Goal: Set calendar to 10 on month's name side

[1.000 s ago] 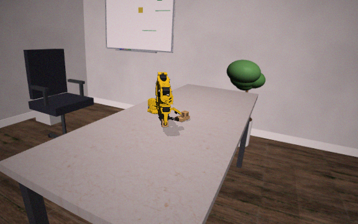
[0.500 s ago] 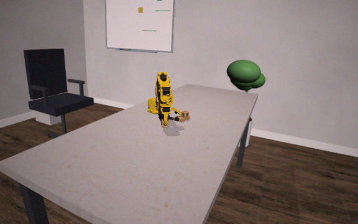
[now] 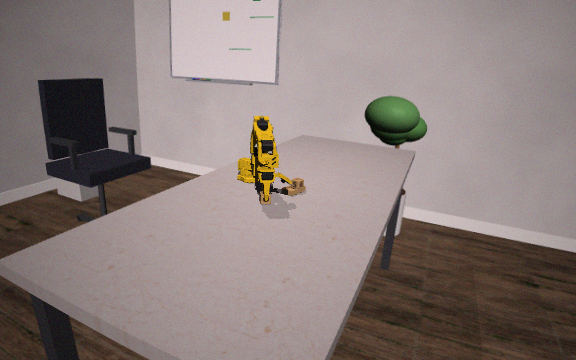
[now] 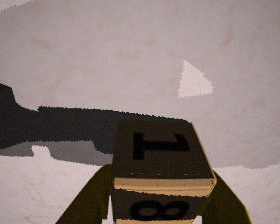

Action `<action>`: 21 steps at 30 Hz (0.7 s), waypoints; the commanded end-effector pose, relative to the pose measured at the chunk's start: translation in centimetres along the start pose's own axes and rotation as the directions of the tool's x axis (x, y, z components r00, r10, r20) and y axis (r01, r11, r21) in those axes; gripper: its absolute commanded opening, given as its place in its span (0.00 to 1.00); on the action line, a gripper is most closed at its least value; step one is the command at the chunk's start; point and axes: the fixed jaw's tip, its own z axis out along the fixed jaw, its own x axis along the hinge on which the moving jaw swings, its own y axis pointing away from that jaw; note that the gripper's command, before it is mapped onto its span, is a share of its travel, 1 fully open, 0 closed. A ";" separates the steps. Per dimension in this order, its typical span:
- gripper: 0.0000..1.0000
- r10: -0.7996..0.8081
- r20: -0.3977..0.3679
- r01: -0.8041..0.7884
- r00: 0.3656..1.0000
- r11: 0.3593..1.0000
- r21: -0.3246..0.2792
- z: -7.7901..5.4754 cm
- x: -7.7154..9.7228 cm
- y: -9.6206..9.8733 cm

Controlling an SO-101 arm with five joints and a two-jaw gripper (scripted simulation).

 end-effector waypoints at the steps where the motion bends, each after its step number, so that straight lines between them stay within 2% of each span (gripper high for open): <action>1: 0.00 -0.004 0.000 0.004 1.000 0.999 0.044 -0.9 0.1 -0.8; 5: 0.00 -0.004 0.000 0.004 1.000 0.999 0.044 -1.5 0.1 -0.8; 11: 0.00 -0.004 0.000 0.004 1.000 0.999 0.044 -3.2 0.1 -0.8; 13: 0.00 -0.004 0.000 0.004 1.000 0.999 0.044 -3.2 0.1 -0.8; 21: 0.00 -0.004 0.000 0.004 1.000 0.999 0.044 -5.3 0.1 -0.6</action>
